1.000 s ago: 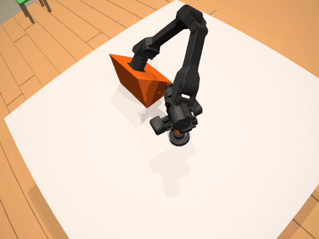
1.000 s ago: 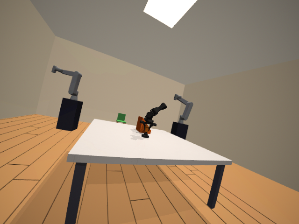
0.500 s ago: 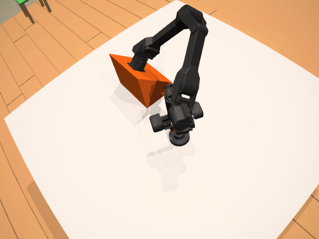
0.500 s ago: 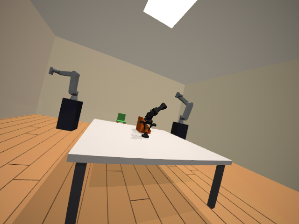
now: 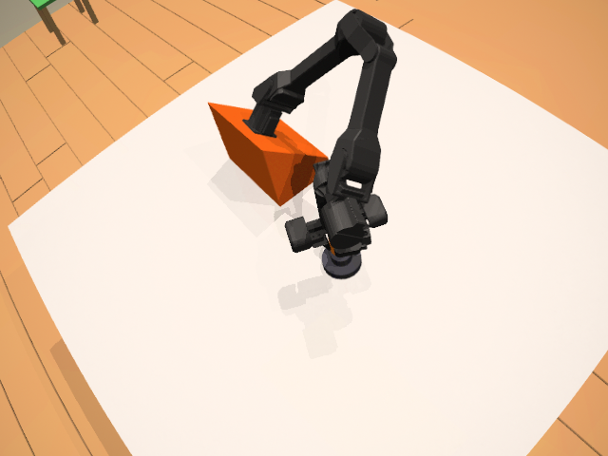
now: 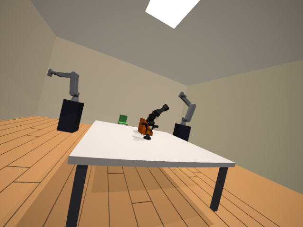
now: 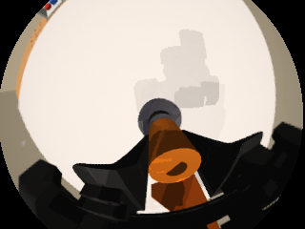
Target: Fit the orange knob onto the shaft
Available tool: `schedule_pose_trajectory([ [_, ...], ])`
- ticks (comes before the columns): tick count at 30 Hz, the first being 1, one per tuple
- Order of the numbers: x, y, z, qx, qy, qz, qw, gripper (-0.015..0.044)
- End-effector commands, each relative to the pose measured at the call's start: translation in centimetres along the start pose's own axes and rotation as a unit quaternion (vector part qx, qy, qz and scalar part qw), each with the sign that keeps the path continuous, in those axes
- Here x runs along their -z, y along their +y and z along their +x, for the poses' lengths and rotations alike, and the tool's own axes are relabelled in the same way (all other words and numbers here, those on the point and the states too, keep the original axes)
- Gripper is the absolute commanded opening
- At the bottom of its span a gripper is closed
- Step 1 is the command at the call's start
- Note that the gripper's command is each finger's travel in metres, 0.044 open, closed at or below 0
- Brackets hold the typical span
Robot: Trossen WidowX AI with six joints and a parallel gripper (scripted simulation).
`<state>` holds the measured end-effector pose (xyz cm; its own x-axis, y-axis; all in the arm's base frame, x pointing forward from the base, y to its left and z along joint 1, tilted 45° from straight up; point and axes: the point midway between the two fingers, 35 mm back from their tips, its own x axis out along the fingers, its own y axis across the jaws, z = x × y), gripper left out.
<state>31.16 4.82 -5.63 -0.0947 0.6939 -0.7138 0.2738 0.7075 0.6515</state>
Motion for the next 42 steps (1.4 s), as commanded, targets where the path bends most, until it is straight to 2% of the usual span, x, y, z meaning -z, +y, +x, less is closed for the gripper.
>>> schedule_pose_trajectory([
  [1,-0.02,0.0,0.09,0.0,0.0,0.002,1.0,0.0],
  [8,-0.02,0.05,-0.39,0.0,0.0,0.007,1.0,0.0],
  [16,-0.02,0.05,-0.2,0.0,0.0,0.107,0.994,0.0],
  [42,-0.01,0.02,0.09,0.0,0.0,0.107,0.994,0.0],
])
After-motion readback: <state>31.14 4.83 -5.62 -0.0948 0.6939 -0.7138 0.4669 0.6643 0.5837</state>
